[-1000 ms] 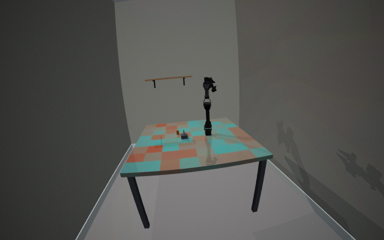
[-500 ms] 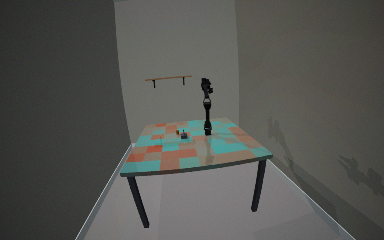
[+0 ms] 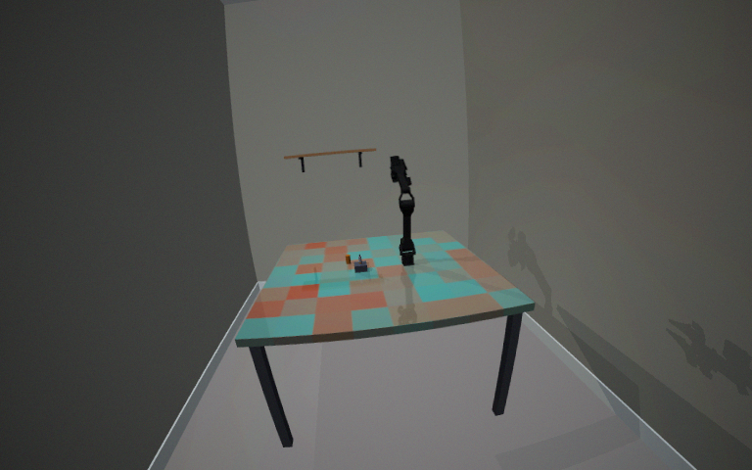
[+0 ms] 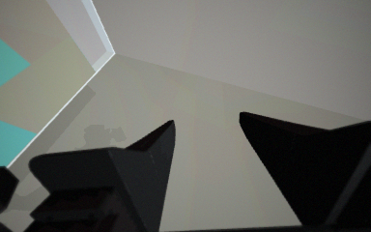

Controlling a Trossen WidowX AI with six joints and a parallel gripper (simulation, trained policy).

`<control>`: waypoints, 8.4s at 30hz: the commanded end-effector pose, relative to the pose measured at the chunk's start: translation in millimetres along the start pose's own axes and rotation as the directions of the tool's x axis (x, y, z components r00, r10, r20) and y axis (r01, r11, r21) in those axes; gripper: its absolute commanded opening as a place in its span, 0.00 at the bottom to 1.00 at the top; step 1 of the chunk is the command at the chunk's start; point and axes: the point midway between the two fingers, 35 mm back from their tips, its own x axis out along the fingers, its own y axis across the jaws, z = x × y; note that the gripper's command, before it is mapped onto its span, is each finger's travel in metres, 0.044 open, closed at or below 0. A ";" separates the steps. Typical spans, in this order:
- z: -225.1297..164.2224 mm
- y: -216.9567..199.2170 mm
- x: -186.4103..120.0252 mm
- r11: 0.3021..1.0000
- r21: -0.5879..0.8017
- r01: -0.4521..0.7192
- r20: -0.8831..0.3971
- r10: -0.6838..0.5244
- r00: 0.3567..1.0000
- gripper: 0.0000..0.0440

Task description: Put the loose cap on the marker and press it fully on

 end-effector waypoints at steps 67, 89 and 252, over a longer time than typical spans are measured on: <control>207.0 73.8 -66.4 0.969 -0.074 -0.234 0.455 0.241 0.857 0.69; 259.9 105.4 -101.2 0.936 -0.124 -0.329 0.533 0.343 0.773 0.70; 354.6 347.7 -405.9 0.350 -0.821 -0.451 0.308 0.937 0.167 0.11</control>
